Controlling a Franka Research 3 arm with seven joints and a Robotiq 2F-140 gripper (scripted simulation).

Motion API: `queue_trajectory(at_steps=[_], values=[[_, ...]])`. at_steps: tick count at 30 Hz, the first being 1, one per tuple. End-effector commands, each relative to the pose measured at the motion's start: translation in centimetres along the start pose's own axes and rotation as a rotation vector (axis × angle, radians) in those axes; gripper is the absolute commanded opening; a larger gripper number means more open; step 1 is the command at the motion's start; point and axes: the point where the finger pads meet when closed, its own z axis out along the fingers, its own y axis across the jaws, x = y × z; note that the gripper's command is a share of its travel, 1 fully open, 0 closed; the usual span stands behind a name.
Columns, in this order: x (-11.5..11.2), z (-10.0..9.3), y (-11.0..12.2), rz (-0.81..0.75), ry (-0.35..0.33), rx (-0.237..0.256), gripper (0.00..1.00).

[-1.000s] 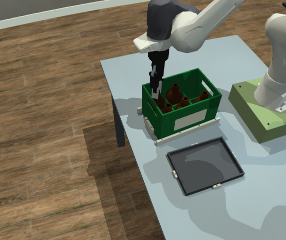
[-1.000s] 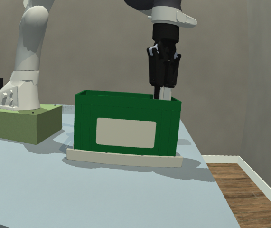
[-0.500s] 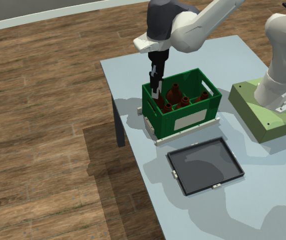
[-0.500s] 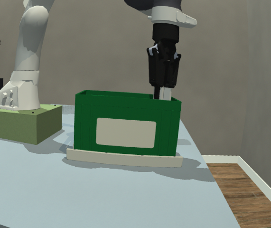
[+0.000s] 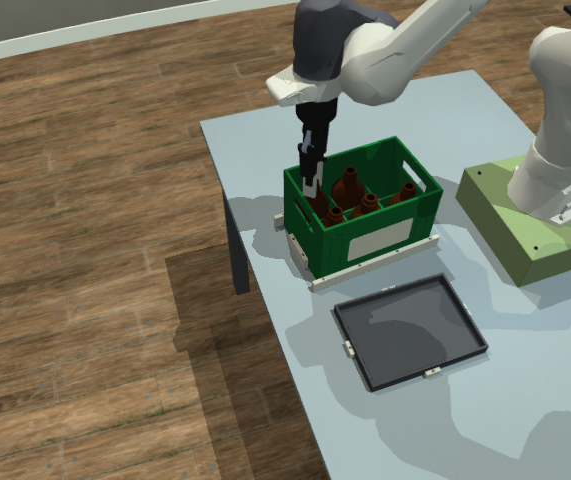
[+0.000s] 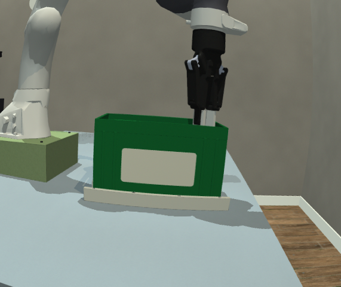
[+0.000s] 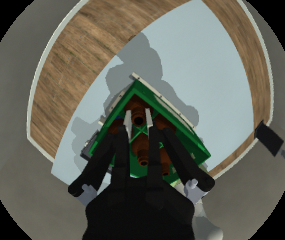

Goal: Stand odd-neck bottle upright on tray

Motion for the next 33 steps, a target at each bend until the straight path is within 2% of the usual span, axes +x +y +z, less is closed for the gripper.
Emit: queue_trajectory(at_steps=[1,12,13,33], values=[[-0.04,0.09,0.01,-0.005,-0.001,0.001,0.10],[-0.04,0.09,0.01,-0.005,-0.001,0.001,0.10],[-0.04,0.09,0.01,-0.005,-0.001,0.001,0.44],[-0.04,0.09,0.01,-0.005,-0.001,0.001,0.44]])
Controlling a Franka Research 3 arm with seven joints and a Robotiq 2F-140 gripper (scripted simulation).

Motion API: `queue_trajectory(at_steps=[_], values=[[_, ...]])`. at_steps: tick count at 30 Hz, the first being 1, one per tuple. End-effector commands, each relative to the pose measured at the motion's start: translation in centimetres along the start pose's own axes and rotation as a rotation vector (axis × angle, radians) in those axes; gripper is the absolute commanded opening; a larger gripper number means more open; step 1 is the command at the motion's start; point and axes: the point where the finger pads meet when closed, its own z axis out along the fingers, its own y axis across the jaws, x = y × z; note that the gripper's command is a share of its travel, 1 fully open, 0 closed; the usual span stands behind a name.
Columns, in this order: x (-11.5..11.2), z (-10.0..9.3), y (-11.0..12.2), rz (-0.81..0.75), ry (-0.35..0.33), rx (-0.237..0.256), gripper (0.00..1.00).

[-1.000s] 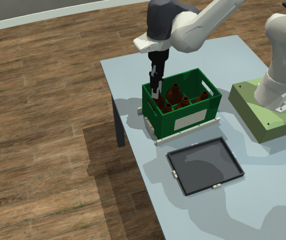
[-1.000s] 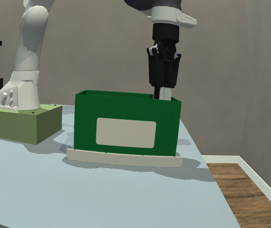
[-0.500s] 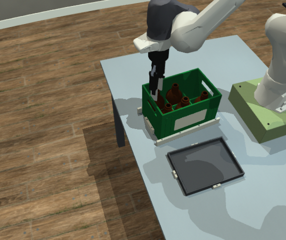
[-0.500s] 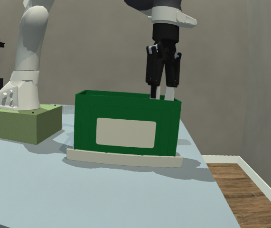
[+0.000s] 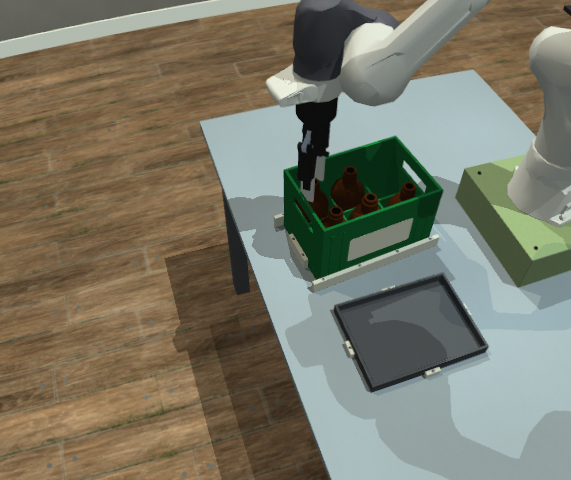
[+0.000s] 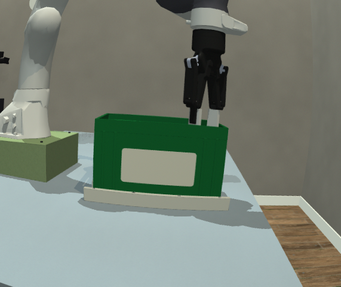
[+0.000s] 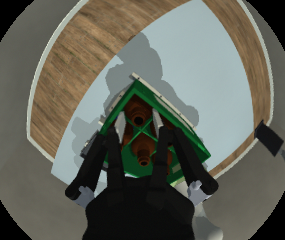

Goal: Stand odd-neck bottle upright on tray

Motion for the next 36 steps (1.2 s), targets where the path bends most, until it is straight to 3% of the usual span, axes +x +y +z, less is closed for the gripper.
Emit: queue_trajectory(at_steps=[1,23,36], values=[[0.0,0.1,0.0,-0.005,0.000,0.001,0.44],[0.0,-0.3,0.0,-0.005,0.000,0.001,0.44],[0.0,-3.6,0.0,-0.005,0.000,0.001,0.44]])
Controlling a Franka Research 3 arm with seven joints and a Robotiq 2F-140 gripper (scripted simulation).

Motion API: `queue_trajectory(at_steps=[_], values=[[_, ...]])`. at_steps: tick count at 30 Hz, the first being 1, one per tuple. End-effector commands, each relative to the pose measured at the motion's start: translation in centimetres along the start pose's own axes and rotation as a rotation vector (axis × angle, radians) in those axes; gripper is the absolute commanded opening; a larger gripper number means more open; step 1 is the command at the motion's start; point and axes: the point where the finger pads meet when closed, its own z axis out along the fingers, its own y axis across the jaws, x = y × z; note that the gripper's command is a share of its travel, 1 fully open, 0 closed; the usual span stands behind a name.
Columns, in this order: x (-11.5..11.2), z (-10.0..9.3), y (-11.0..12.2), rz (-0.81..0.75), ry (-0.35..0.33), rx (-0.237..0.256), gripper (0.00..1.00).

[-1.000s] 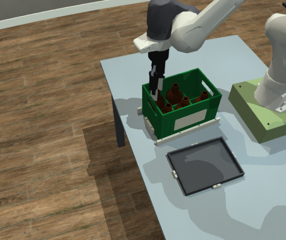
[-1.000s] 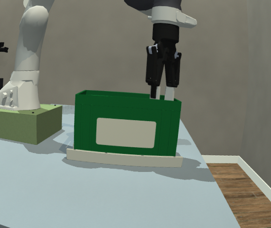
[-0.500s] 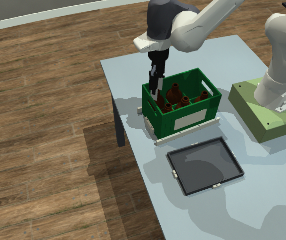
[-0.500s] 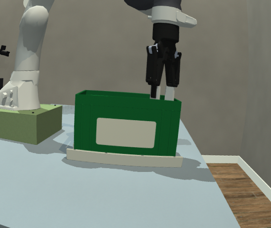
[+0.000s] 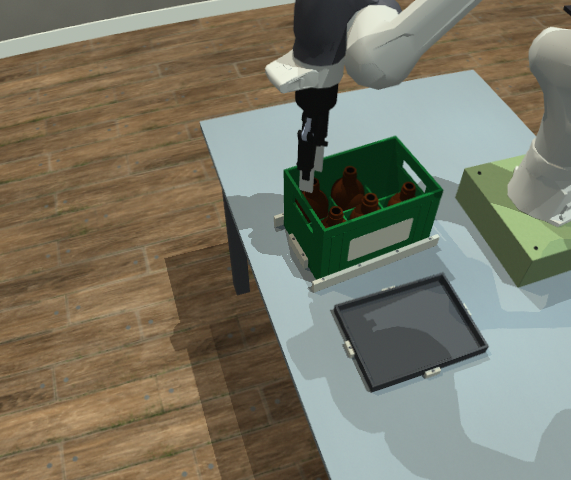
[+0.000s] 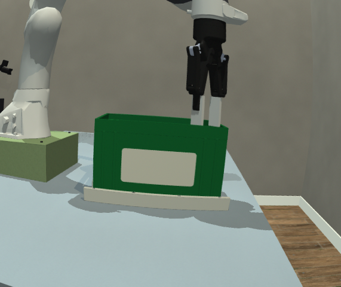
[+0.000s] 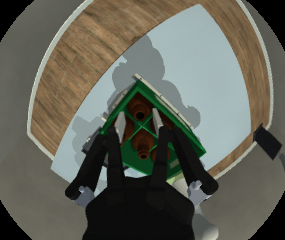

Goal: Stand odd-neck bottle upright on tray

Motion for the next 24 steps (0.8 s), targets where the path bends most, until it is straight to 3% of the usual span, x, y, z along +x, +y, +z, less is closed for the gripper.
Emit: queue_trajectory(at_steps=[1,16,24], values=[[-0.3,-1.1,0.2,0.022,-0.009,-0.011,0.44],[-0.3,-5.0,0.2,0.022,-0.009,-0.011,0.44],[-0.3,-5.7,0.2,0.022,-0.009,-0.011,0.44]])
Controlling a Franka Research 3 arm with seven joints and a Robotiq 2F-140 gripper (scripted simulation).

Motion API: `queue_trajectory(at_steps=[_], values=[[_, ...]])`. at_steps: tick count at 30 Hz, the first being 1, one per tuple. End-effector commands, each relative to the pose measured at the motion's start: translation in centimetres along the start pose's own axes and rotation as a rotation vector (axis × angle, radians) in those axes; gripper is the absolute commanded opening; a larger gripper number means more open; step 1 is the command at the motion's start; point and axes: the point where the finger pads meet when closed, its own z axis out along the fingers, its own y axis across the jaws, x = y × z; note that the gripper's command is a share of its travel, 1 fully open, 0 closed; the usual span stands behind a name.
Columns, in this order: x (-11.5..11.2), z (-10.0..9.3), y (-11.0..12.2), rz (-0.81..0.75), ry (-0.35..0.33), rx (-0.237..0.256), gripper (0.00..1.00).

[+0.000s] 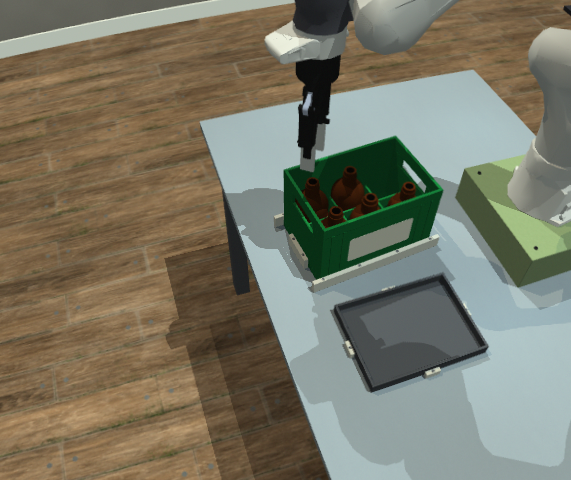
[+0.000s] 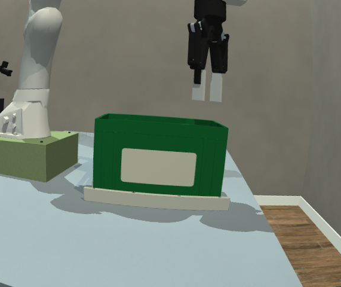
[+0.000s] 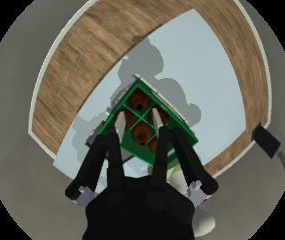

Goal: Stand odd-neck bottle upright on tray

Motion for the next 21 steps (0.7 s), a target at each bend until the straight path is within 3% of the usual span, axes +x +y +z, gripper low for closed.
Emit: queue_trajectory(at_steps=[1,4,5,21], values=[[-0.32,-0.19,0.08,0.024,-0.007,-0.009,0.44],[-0.32,-0.21,0.08,0.024,-0.007,-0.009,0.44],[-0.32,-0.21,0.08,0.024,-0.007,-0.009,0.10],[-0.32,-0.21,0.08,0.024,-0.007,-0.009,0.10]])
